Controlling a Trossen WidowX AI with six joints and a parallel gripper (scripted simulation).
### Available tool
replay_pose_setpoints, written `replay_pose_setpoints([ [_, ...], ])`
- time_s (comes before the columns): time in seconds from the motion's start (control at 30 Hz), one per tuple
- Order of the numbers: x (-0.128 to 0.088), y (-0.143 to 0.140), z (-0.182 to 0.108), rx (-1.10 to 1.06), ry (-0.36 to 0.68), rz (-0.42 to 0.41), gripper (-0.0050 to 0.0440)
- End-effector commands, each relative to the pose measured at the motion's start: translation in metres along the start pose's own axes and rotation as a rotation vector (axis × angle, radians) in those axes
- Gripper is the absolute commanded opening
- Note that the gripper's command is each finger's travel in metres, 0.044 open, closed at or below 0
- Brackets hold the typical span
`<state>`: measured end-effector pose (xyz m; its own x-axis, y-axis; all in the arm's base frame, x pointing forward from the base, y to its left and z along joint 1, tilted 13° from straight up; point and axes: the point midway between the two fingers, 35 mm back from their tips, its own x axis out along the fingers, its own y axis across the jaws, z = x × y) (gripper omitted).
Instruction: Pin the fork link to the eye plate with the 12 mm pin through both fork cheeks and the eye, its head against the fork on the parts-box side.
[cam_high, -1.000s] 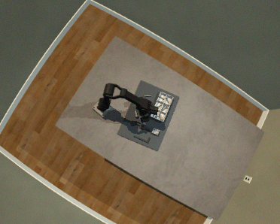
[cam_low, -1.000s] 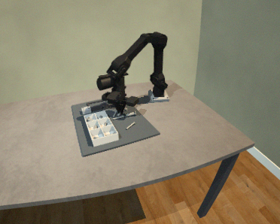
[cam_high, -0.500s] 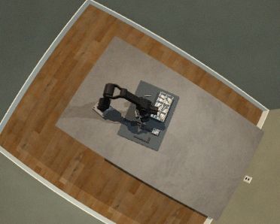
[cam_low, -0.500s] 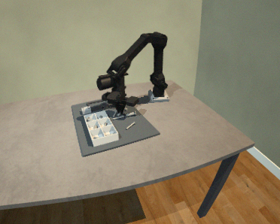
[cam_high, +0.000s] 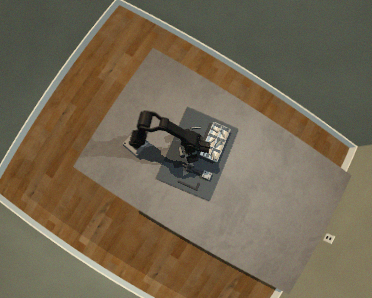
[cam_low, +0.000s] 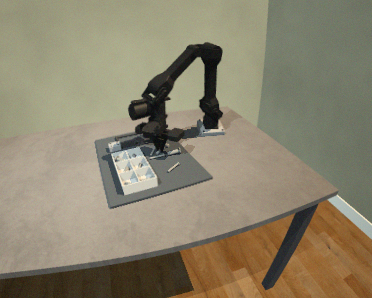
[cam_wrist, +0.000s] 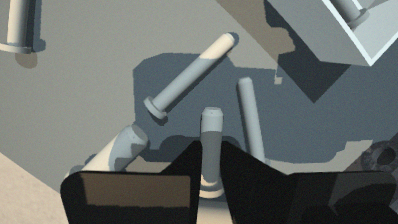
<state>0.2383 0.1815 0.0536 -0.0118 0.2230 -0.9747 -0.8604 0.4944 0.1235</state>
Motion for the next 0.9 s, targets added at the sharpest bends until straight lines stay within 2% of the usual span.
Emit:
replay_pose_setpoints([
  [0.0,-0.003,0.0,0.001,-0.001,-0.007,-0.006,-0.005],
  [0.87,-0.032,-0.002,0.006,-0.007,-0.031,-0.017,-0.005],
])
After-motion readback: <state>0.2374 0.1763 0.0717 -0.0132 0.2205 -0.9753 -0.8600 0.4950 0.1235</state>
